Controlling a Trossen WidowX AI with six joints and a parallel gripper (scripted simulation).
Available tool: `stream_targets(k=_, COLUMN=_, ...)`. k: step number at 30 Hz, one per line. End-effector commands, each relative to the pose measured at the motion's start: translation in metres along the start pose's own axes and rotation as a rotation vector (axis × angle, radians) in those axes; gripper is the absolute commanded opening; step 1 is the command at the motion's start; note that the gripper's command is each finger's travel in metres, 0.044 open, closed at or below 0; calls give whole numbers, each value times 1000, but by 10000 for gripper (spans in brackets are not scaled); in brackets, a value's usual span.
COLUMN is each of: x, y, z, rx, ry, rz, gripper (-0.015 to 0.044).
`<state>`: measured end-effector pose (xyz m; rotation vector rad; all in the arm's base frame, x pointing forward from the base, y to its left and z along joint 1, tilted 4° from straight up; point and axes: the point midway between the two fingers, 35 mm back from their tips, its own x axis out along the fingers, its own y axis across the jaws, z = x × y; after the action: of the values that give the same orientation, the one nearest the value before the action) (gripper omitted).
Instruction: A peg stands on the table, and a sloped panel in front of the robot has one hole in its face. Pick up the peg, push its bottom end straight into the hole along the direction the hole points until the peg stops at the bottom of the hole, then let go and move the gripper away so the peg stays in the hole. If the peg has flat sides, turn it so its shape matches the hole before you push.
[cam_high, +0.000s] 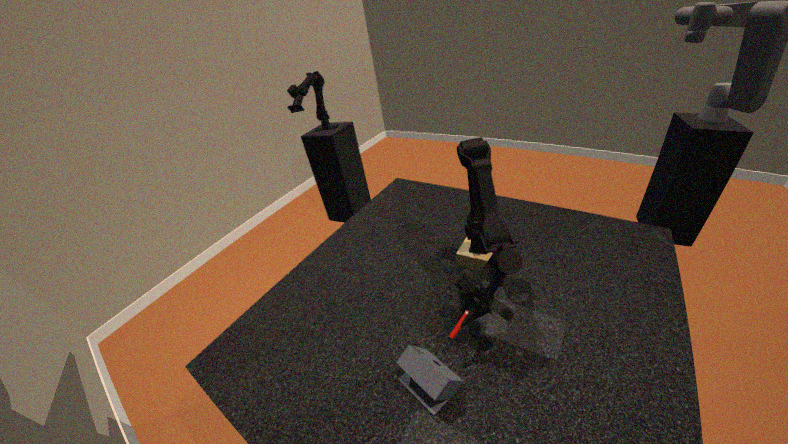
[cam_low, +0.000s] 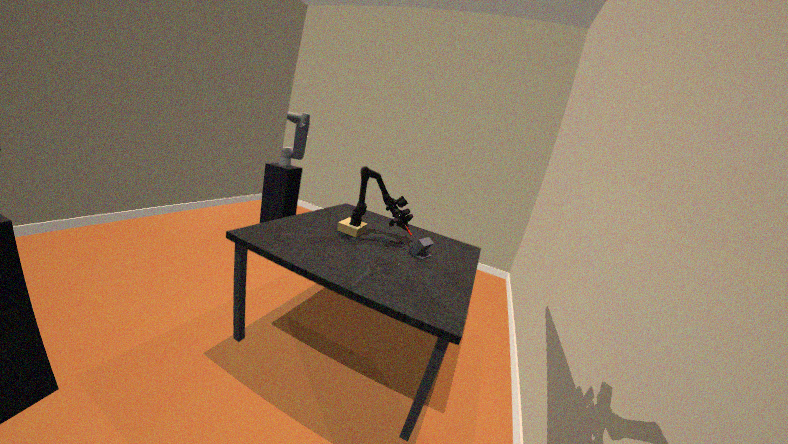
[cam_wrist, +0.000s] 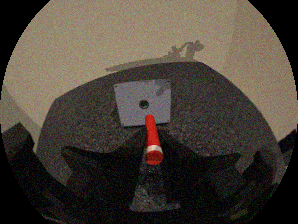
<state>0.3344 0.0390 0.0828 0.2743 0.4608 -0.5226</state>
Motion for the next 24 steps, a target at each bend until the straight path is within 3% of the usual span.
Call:
stream_targets(k=1, x=3, y=0, z=-1, rx=3, ry=-5, rz=-1, gripper=0)
stream_targets(k=24, x=26, y=6, z=-1, rx=29, ry=-33, rz=24, gripper=0)
